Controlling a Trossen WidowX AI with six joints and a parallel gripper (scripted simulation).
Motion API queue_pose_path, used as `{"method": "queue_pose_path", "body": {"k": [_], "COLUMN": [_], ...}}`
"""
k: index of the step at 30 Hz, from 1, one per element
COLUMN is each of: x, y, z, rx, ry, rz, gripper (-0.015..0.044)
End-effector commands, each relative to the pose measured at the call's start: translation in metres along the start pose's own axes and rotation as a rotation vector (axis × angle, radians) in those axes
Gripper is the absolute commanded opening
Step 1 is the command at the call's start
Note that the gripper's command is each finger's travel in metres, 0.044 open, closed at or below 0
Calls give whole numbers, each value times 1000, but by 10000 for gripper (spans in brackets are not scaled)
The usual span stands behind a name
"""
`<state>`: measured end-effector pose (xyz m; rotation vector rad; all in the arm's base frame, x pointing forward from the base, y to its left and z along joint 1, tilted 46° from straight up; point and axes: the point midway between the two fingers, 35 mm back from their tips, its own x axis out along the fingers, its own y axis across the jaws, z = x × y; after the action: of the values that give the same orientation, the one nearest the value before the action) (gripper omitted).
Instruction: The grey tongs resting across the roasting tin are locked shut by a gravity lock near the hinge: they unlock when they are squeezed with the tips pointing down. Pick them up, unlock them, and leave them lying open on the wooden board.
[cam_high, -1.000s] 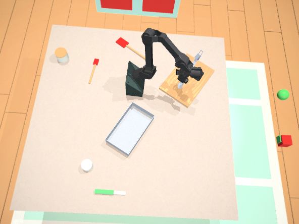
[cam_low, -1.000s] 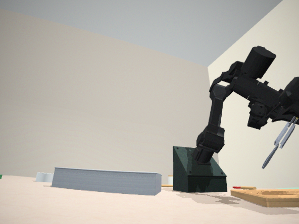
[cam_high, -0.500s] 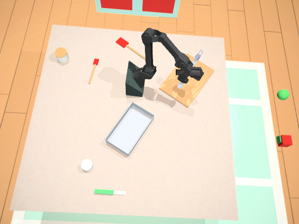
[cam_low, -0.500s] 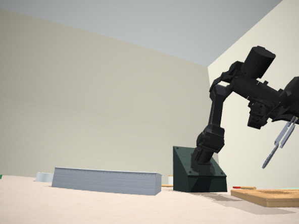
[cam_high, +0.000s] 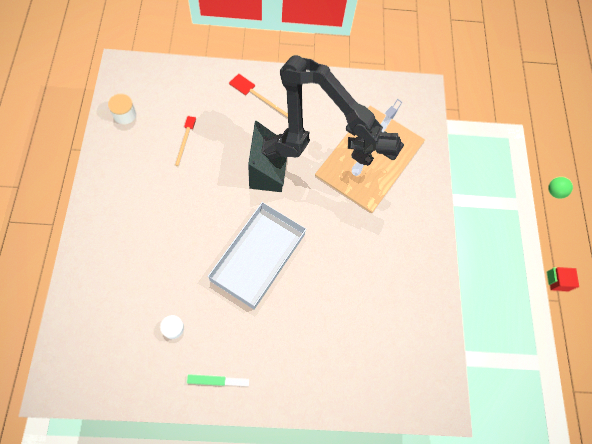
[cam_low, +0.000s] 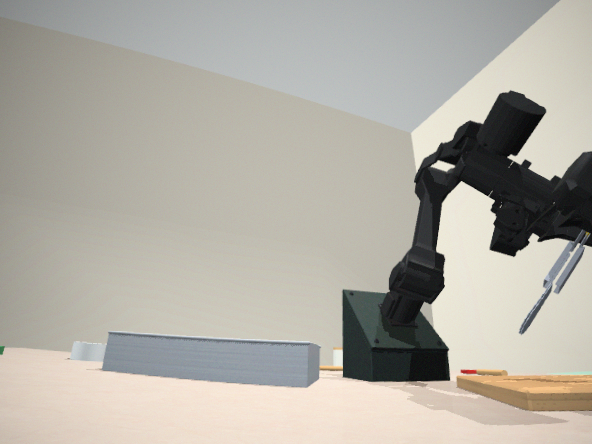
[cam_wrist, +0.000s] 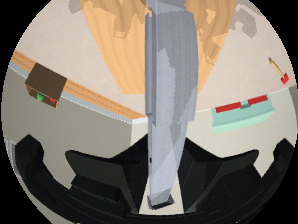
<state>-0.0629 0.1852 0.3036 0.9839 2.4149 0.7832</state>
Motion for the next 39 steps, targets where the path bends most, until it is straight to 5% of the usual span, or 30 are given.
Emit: {"method": "queue_pose_path", "body": {"k": [1,39], "x": [1,45], "y": [0,3], "z": [0,41], "rx": [-5,159], "ry": [1,-495], "rz": [-3,-75], "gripper": [-150,-150]}}
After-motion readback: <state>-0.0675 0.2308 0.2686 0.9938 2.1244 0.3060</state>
